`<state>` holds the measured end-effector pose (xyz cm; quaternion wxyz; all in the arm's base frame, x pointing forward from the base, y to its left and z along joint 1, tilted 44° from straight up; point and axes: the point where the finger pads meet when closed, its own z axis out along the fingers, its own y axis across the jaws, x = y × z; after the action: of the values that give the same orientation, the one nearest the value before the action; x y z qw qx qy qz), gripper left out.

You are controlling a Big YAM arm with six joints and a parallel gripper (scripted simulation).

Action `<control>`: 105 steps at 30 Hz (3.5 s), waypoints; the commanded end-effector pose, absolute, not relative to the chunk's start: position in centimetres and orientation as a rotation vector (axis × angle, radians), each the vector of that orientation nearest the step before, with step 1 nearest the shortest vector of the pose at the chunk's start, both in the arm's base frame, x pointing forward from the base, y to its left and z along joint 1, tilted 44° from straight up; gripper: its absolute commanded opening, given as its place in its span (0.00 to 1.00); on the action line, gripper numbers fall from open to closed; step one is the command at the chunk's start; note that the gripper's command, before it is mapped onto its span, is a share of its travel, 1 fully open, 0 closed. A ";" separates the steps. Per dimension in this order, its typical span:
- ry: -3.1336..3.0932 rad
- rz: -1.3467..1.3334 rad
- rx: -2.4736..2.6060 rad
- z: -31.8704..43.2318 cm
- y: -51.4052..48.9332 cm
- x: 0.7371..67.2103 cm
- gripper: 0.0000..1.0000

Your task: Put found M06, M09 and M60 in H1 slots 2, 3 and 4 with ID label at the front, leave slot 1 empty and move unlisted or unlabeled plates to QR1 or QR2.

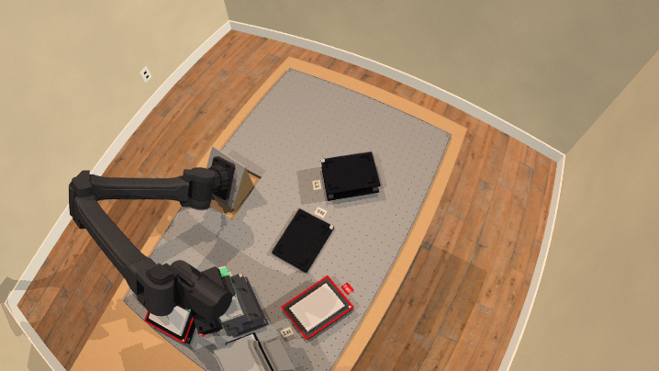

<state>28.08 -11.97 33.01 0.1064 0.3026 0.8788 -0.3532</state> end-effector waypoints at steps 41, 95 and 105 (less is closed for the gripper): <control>2.615 -1.077 0.885 27.8 -18.4 26.1 0.86; 2.607 -1.076 0.877 26.7 -19.6 26.8 0.86; 2.637 -1.090 0.878 25.2 -20.1 26.4 0.86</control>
<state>26.17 -19.64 25.48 0.0803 0.2948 0.8801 -0.3633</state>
